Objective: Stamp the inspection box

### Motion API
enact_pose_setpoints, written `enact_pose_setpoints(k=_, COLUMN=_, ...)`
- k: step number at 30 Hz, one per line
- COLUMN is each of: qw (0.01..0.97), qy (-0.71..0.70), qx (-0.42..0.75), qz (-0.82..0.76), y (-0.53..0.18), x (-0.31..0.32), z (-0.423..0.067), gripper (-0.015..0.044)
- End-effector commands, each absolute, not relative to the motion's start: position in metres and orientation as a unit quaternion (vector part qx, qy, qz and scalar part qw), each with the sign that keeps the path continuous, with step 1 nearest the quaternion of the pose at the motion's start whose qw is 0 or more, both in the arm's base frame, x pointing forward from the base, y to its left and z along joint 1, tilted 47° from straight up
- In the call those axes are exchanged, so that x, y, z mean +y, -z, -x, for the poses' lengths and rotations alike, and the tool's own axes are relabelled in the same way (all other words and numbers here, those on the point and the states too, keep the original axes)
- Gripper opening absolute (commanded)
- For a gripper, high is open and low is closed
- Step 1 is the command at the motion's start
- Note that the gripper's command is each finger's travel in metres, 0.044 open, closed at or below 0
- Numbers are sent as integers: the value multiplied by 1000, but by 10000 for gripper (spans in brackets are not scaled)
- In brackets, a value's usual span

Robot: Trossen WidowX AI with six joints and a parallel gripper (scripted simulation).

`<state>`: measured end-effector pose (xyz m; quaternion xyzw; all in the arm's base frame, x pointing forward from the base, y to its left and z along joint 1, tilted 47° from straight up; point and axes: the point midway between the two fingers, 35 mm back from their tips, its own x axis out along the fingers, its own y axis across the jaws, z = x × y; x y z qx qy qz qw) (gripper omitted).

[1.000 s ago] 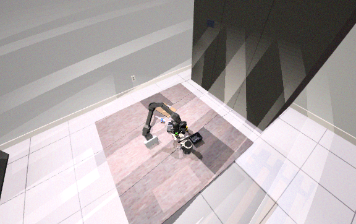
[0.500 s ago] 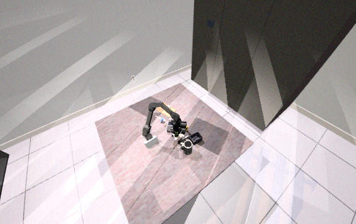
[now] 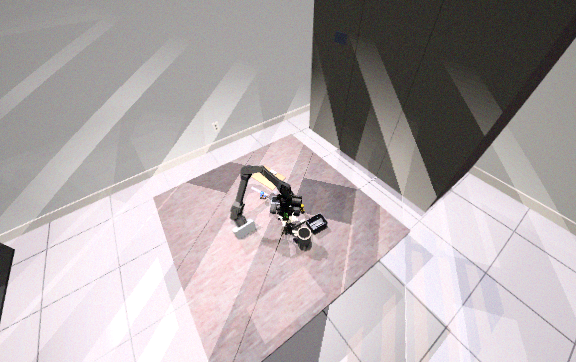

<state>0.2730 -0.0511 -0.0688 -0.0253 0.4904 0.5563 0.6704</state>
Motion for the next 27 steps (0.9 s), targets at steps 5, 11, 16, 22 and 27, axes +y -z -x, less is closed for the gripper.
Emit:
enact_pose_setpoints(k=5, qw=670, qy=-556, qx=490, qz=27, y=66, x=-55, z=-274, gripper=0)
enact_pose_setpoints(k=11, qw=671, qy=-556, qx=490, qz=27, y=60, x=-62, z=-275, gripper=0)
enact_pose_setpoints(k=16, qw=671, qy=-556, qx=490, qz=28, y=54, x=-68, z=-277, gripper=0)
enact_pose_setpoints(k=22, qw=670, qy=-556, qx=491, qz=28, y=48, x=-75, z=-278, gripper=0)
enact_pose_setpoints(k=27, qw=670, qy=-556, qx=491, qz=28, y=42, x=-81, z=-279, gripper=0)
